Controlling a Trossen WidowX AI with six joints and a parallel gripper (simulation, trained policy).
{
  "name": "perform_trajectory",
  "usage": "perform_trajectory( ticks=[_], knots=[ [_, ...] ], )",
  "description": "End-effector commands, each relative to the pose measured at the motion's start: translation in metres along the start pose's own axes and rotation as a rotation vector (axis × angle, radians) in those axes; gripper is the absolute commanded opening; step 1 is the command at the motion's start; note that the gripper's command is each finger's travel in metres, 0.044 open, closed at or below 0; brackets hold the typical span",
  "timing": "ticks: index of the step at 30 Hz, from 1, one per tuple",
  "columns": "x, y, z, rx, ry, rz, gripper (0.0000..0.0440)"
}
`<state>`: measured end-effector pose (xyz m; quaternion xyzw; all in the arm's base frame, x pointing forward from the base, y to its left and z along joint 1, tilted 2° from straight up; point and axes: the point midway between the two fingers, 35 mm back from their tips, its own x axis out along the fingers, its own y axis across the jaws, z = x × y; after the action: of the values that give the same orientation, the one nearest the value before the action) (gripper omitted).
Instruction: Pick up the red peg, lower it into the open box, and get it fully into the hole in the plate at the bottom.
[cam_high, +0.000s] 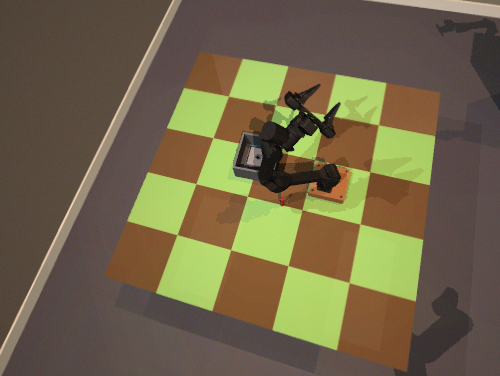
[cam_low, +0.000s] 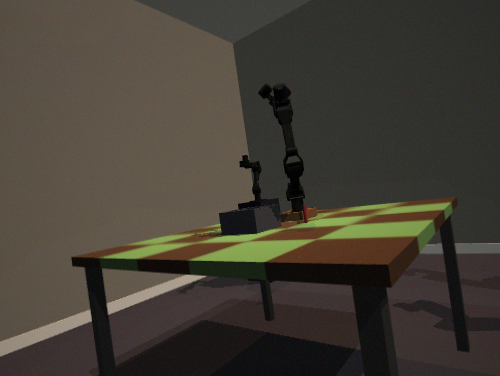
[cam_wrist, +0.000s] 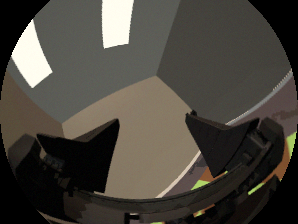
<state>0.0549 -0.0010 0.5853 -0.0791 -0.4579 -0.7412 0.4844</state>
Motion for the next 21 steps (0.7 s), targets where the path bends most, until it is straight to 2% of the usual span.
perform_trajectory(
  ticks=[1, 4, 12, 21],
  knots=[
    [0.002, -0.004, -0.001, -0.004, 0.007, -0.011, 0.0416],
    [0.010, -0.020, -0.006, 0.002, 0.055, -0.051, 0.0440],
    [0.041, -0.076, -0.038, 0.096, 0.289, -0.153, 0.0440],
    [0.060, -0.120, -0.098, 0.151, 0.582, -0.249, 0.0440]
  ],
)
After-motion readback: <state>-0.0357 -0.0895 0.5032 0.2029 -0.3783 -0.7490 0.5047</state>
